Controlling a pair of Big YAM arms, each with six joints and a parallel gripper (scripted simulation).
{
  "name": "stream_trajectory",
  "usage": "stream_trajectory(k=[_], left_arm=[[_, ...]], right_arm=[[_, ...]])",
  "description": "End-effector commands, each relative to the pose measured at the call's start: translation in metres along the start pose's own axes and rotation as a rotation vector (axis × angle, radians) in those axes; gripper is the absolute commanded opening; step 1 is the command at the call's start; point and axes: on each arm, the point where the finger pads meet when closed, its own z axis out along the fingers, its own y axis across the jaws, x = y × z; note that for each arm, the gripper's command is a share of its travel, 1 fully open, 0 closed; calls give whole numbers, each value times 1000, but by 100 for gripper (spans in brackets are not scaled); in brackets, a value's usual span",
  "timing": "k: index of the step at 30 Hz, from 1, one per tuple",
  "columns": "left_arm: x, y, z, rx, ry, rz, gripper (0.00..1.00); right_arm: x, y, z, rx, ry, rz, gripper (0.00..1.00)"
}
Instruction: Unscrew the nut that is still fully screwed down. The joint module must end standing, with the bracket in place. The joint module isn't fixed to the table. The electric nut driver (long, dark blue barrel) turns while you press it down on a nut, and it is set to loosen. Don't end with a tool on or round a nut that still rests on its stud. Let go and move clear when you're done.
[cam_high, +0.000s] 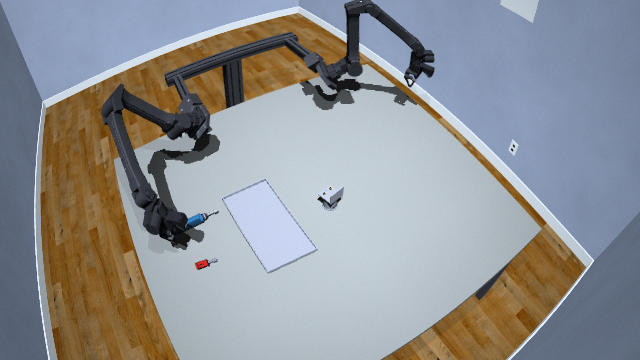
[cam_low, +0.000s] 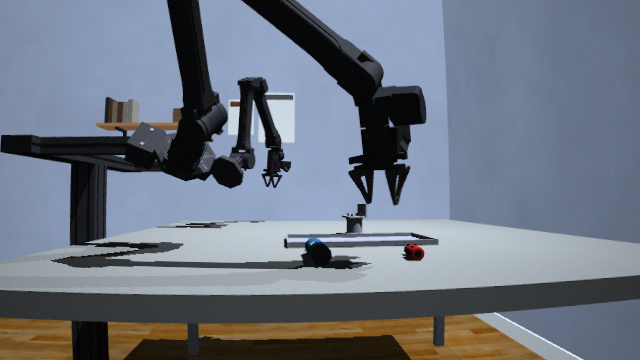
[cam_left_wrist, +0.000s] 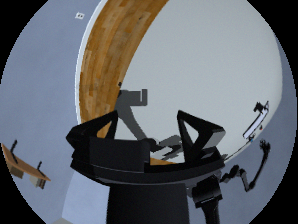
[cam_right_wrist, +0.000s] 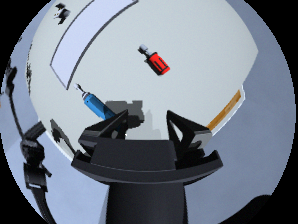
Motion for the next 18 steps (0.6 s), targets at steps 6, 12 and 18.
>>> stream_trajectory(k=[6, 12, 18], left_arm=[[-10, 8, -8, -19, -22, 1, 100], [-10, 8, -8, -19, -22, 1, 100], [-10, 8, -8, -19, -22, 1, 100]], right_arm=[[7, -22, -15, 66, -5, 151, 65], [11, -2, -6, 48, 12, 264, 65], [13, 5, -2, 50, 21, 386, 65]])
